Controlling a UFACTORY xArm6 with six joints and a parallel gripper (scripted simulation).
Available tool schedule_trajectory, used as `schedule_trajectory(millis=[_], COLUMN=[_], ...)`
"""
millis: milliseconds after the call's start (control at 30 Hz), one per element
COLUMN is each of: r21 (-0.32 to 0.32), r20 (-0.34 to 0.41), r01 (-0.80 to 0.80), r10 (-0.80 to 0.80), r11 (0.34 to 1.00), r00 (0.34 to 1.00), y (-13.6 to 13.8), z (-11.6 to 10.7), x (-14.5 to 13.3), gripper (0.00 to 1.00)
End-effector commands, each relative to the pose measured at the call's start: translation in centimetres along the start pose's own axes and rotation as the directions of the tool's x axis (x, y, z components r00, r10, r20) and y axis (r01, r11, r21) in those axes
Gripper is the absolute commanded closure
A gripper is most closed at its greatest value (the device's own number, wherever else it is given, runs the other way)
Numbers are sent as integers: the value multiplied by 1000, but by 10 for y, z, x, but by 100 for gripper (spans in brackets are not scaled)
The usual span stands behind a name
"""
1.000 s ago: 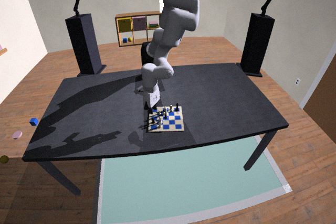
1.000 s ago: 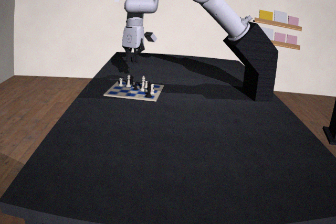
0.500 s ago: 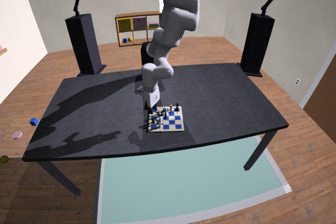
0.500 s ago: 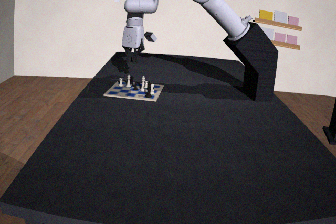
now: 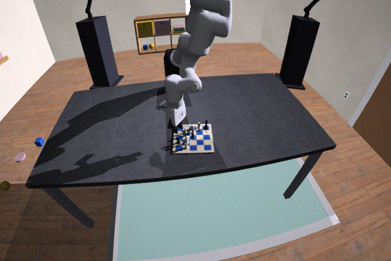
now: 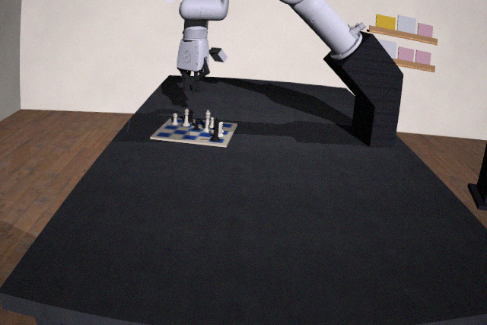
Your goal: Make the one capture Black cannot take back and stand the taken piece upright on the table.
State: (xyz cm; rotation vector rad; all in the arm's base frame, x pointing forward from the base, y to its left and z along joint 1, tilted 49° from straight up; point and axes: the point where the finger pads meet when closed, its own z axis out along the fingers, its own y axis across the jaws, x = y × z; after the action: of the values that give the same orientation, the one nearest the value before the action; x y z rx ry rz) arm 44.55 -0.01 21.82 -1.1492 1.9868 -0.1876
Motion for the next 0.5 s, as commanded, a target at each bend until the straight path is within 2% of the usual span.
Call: schedule_trajectory(millis=[0, 467], r21=[2, 2], r20=[1, 1], r01=[0, 0], r10=[0, 0], r11=[1000, 1000], r00=[1000, 1000], y=[-1, -1], z=[3, 21], x=[0, 0], gripper=[63, 63])
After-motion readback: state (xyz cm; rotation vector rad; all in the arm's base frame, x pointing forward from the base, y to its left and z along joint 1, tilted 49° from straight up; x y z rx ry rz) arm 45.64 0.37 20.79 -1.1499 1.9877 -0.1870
